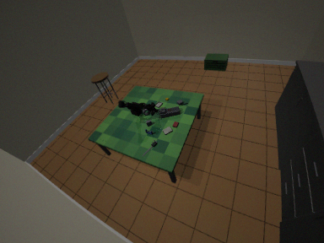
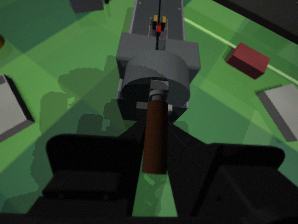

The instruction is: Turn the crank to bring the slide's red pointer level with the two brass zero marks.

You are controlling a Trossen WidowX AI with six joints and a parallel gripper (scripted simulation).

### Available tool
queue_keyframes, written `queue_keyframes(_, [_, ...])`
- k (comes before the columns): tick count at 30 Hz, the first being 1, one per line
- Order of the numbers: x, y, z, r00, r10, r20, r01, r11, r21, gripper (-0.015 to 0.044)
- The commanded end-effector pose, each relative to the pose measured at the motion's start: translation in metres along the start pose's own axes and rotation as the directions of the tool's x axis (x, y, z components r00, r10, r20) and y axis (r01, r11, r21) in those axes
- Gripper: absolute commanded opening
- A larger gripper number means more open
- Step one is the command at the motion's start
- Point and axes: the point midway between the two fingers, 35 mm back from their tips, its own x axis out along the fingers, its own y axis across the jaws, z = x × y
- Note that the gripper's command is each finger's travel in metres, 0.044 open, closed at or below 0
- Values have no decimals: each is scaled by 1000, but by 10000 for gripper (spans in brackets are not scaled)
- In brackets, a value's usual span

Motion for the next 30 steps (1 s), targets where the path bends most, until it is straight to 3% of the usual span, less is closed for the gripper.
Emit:
queue_keyframes(1, [-1,-9,0,1000,-23,1,23,1000,13,0])
queue_keyframes(30, [1,-14,-2,1000,-24,1,24,1000,13,0])
